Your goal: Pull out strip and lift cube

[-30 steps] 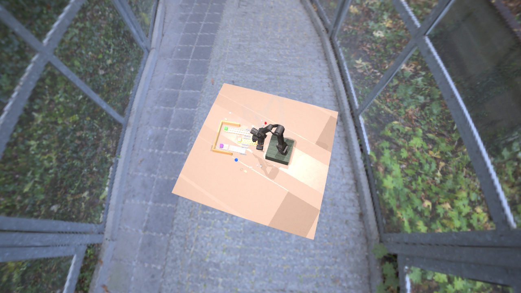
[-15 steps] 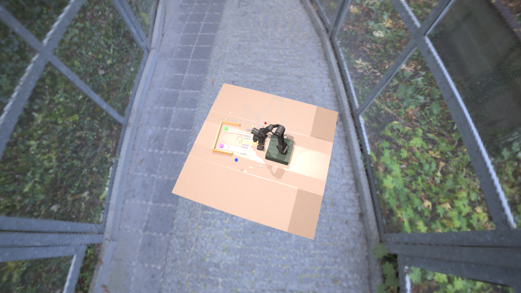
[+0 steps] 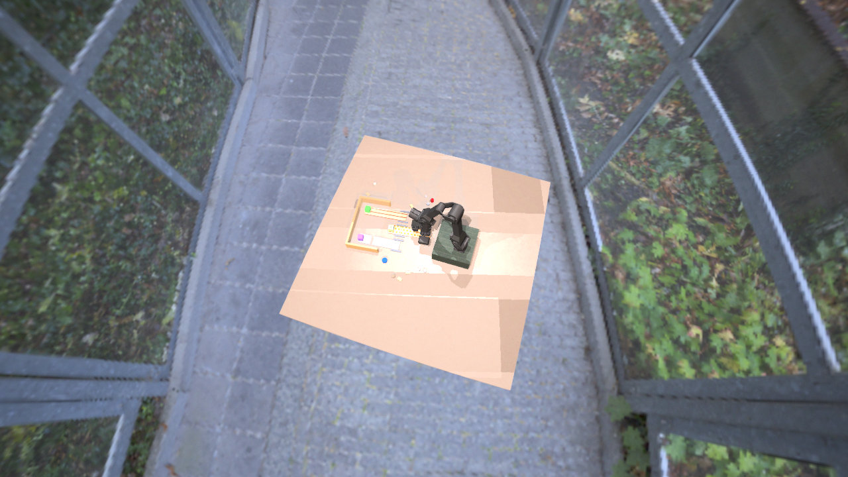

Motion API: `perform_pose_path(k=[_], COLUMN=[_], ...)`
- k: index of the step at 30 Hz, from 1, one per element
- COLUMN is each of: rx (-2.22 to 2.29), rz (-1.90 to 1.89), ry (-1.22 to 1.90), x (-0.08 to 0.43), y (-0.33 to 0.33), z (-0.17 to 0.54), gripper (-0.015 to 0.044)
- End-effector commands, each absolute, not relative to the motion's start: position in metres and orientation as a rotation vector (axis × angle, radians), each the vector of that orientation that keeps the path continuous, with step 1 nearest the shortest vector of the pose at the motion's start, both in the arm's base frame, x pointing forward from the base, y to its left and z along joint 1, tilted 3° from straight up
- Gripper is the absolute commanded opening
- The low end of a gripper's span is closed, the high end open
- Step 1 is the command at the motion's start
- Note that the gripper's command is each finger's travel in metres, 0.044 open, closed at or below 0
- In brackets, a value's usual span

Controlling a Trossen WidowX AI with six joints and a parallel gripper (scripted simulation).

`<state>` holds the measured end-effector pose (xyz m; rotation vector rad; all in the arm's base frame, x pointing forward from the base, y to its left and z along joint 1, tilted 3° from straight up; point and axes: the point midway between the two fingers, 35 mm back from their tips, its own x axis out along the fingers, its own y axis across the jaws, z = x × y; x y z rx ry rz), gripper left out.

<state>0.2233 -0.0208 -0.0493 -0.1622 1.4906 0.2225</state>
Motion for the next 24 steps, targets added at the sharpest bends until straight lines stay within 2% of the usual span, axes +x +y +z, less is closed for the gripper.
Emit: perform_pose_path(k=[1,8,12,24], rx=[-0.161,-0.161,-0.161,-0.201], rz=[0.232,0.231,0.231,0.271], ry=[1.529,1.526,1.528,1.519], x=[0.210,0.224,0.224,0.271], y=[-0.020,-0.023,-0.023,-0.010], z=[-0.055,-0.009,-0.007,-0.002], gripper=[0.0000,0.0000,0.0000,0.0315])
